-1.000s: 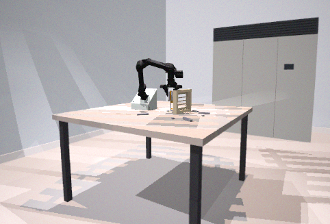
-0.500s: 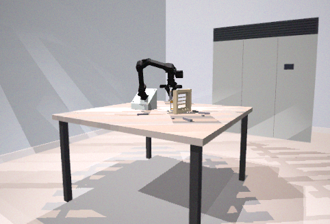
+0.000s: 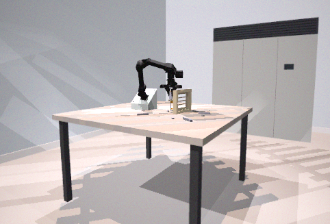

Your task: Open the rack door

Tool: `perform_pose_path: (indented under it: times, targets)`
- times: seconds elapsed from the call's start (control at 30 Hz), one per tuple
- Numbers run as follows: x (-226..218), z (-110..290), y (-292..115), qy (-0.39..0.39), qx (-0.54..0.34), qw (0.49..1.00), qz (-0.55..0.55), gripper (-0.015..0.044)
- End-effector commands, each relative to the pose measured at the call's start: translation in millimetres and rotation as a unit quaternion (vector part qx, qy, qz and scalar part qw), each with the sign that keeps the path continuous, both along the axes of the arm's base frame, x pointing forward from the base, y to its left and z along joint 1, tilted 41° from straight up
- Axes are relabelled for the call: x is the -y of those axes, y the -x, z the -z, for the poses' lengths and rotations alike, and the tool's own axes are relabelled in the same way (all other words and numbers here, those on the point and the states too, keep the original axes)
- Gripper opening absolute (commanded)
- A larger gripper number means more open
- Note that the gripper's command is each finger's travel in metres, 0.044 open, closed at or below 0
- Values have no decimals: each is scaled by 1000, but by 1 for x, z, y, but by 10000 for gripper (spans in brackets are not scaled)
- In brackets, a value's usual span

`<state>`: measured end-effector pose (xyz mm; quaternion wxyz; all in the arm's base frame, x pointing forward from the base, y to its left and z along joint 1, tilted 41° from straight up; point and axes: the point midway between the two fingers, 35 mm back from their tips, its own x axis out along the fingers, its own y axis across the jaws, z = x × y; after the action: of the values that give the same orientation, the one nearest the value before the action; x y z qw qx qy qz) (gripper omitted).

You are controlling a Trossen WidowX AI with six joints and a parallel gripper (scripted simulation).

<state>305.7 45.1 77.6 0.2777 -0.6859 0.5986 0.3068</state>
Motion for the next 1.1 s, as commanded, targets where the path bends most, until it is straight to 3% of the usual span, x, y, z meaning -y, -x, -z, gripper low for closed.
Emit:
perform_pose_path:
  times: [0.0, 1.07]
  targets:
    - [-2, 2, 5, -3, 20, 1000, 24, 17]
    - [-19, 22, 47, -29, 191, 955, 223, 17]
